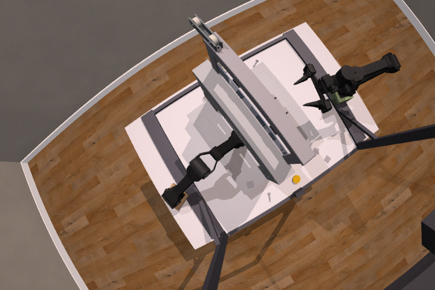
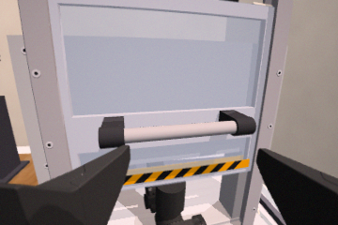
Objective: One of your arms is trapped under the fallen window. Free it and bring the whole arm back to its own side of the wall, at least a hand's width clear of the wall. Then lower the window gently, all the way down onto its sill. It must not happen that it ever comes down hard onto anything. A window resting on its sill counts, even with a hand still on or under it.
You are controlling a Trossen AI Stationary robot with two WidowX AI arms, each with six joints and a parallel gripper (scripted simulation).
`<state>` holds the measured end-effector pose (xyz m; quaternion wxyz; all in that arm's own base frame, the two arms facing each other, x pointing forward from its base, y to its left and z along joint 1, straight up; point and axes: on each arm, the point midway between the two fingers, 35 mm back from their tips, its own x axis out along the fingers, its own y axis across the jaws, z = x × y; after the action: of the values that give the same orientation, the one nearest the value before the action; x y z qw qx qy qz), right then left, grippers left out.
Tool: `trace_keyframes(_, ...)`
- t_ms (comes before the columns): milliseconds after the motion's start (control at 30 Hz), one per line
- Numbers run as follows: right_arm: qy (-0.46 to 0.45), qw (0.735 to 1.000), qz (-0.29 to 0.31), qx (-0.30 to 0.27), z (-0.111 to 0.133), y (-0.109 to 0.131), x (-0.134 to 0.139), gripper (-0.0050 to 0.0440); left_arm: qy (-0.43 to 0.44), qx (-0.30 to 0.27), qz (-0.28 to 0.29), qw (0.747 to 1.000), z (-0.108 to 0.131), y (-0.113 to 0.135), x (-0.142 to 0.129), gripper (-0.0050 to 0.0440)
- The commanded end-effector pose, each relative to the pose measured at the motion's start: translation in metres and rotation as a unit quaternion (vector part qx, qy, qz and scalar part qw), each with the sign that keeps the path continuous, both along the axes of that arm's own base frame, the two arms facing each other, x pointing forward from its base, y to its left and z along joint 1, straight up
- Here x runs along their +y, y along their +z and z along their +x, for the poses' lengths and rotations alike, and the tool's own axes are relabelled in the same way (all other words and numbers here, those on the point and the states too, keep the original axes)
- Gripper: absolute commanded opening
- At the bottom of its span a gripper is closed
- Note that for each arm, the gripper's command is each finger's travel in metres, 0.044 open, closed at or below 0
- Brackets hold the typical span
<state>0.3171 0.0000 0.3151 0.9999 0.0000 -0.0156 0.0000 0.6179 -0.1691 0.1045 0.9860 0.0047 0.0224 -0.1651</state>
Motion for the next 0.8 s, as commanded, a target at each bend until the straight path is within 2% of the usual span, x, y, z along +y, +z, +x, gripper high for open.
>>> trace_keyframes(0,0.0,1.0,0.0,-0.009,-0.001,0.008,0.0,0.04,0.0,-0.022,-0.006,1.0,0.001,0.026,0.0,0.04)
trace_keyframes(533,0.0,1.0,0.0,-0.009,-0.001,0.008,0.0,0.04,0.0,-0.022,-0.006,1.0,0.001,0.026,0.0,0.04)
trace_keyframes(567,0.0,1.0,0.0,-0.009,-0.001,0.008,0.0,0.04,0.0,-0.037,-0.009,0.999,0.002,0.04,0.0,0.04)
trace_keyframes(767,0.0,1.0,0.0,-0.009,-0.001,0.008,0.0,0.04,0.0,-0.037,-0.009,0.999,0.002,0.04,0.0,0.04)
